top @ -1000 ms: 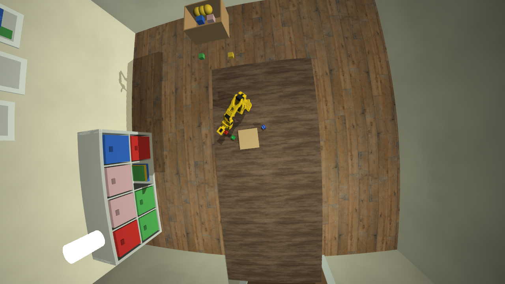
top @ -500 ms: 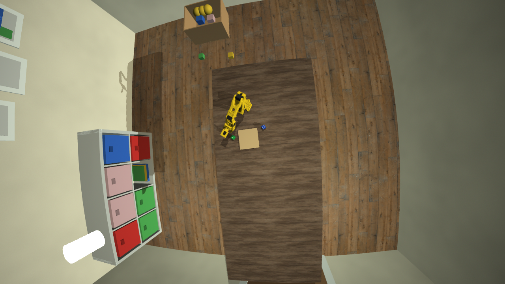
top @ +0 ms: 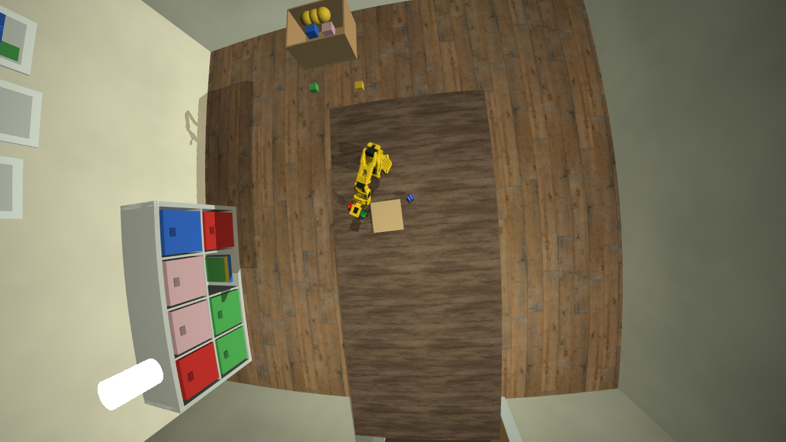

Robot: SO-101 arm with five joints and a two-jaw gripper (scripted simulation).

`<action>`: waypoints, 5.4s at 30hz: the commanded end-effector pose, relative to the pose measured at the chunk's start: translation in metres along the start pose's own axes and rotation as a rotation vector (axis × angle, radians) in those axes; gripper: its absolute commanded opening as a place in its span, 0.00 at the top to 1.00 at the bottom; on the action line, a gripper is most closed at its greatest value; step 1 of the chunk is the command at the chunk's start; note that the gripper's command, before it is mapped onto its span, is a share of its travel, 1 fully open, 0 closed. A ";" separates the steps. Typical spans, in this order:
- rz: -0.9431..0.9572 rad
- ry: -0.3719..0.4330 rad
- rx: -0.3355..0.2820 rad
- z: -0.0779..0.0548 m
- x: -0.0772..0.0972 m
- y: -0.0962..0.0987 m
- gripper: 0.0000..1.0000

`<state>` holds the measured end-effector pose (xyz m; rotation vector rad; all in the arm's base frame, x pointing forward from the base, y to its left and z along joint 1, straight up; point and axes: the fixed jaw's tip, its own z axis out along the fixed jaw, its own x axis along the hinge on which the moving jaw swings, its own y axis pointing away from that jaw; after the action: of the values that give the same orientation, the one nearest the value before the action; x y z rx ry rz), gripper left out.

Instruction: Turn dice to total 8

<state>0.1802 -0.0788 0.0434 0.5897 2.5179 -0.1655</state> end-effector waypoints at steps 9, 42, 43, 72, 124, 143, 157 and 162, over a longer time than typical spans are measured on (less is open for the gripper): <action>-0.017 -0.049 -0.007 -0.003 -0.012 0.002 0.69; -0.034 -0.054 -0.019 -0.003 -0.017 0.007 0.69; -0.034 -0.054 -0.019 -0.003 -0.017 0.007 0.69; -0.045 -0.054 -0.026 -0.003 -0.016 0.010 0.69; -0.990 -0.045 -0.662 -0.082 0.110 0.162 0.69; -0.983 -0.018 -0.648 -0.079 0.114 0.156 0.69; -0.983 -0.018 -0.648 -0.079 0.114 0.156 0.69; -0.983 -0.018 -0.648 -0.079 0.114 0.156 0.69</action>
<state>0.1251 0.1203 0.0459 -0.9066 2.4309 0.2709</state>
